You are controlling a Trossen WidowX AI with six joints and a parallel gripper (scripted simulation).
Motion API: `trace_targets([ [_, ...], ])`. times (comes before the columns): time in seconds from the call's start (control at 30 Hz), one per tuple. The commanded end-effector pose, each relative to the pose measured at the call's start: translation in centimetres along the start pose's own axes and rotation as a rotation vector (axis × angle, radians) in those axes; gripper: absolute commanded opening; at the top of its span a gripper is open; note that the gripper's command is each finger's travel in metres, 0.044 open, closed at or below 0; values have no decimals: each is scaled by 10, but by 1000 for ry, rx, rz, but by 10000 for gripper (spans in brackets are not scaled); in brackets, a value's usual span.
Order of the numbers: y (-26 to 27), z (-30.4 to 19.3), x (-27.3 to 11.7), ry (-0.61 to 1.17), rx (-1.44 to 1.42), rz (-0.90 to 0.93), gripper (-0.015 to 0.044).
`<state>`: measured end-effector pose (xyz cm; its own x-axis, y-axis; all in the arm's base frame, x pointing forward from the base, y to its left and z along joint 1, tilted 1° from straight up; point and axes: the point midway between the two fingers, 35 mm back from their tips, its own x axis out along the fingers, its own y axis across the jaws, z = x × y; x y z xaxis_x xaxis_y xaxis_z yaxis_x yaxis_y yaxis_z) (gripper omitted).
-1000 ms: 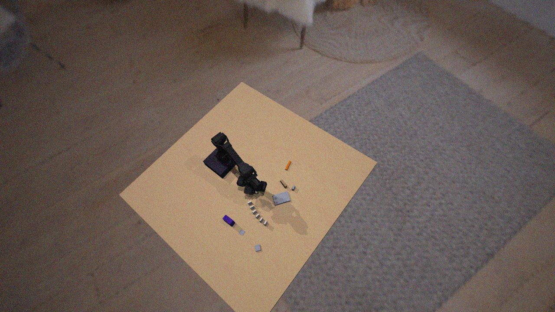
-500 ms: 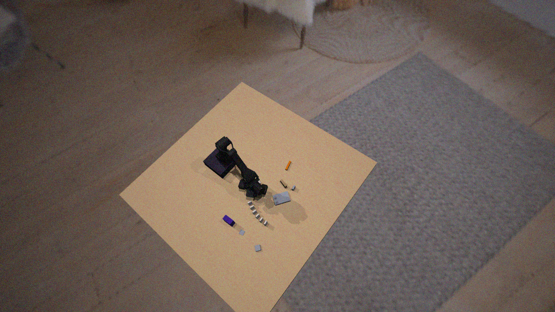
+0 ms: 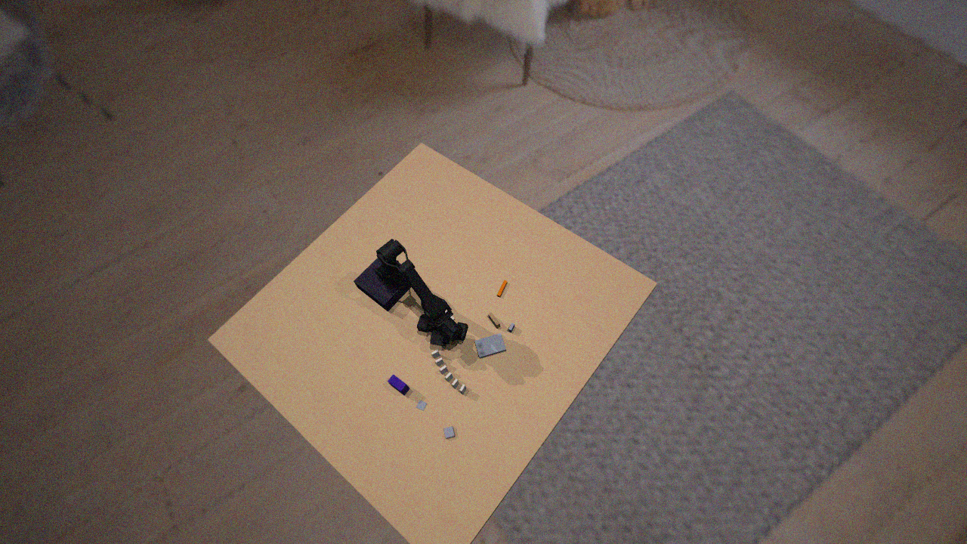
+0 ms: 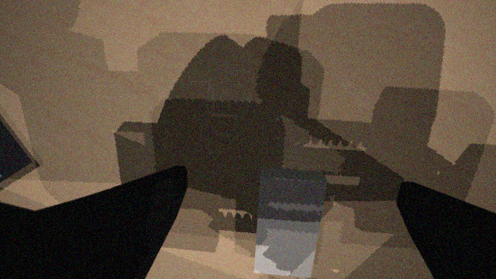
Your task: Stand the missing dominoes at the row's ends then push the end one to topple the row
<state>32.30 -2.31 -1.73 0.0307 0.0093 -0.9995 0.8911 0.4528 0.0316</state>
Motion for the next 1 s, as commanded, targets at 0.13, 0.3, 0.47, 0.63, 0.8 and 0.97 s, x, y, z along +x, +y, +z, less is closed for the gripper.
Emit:
trace_targets([
  [0.13, 0, 0, 1, -2, 3, 0, 309],
  [0.3, 0, 0, 1, -2, 3, 0, 177],
  [0.47, 0, 0, 1, -2, 3, 0, 107],
  [0.63, 0, 0, 1, -2, 3, 0, 107],
  [0.8, -1, 1, -16, -2, 3, 0, 107],
  [0.97, -4, 4, -76, -2, 3, 0, 107],
])
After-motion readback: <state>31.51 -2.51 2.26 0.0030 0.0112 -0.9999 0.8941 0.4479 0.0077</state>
